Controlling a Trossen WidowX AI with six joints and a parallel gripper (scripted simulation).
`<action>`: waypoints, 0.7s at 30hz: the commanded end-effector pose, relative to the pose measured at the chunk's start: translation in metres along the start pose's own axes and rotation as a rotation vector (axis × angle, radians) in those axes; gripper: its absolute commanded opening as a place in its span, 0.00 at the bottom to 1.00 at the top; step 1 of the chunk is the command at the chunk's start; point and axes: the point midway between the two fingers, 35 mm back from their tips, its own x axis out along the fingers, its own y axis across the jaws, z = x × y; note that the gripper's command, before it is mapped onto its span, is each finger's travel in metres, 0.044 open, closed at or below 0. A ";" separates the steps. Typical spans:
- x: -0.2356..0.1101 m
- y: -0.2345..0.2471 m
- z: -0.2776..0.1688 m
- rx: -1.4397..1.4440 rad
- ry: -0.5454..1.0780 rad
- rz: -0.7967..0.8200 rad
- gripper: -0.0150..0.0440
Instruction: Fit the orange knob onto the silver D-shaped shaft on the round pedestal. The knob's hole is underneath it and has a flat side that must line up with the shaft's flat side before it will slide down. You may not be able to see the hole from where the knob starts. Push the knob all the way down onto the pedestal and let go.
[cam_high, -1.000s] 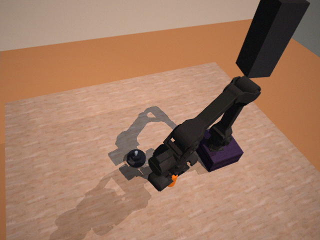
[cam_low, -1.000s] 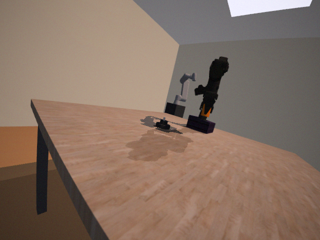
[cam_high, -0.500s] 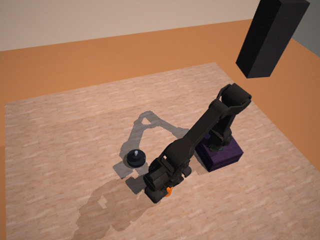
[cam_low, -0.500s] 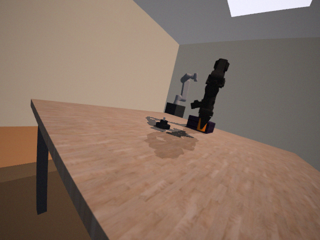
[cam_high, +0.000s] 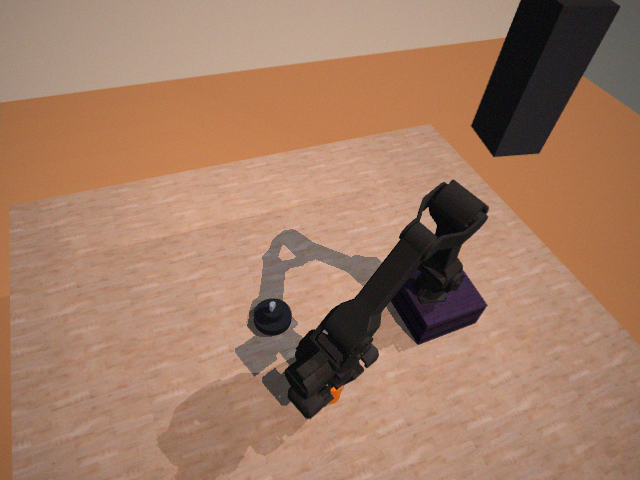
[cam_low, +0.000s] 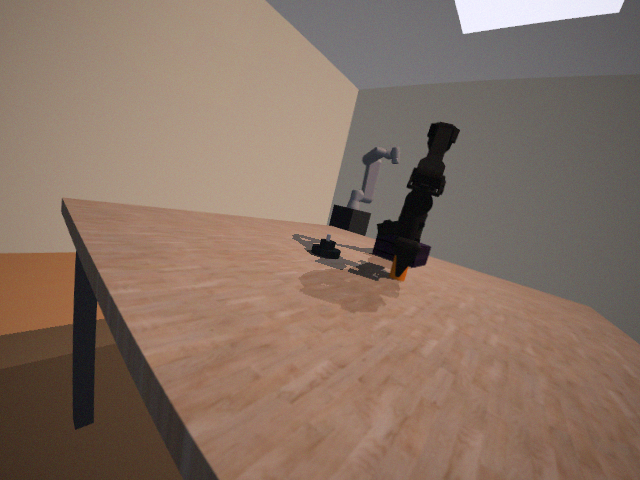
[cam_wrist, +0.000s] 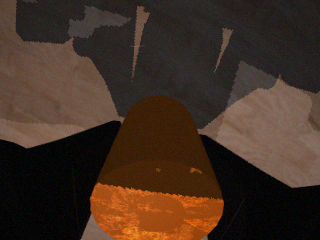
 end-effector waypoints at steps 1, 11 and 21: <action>0.000 0.000 0.000 0.000 0.000 0.000 0.30; 0.000 0.000 0.000 0.000 0.000 0.000 0.66; 0.000 0.000 0.000 0.000 0.000 0.000 0.66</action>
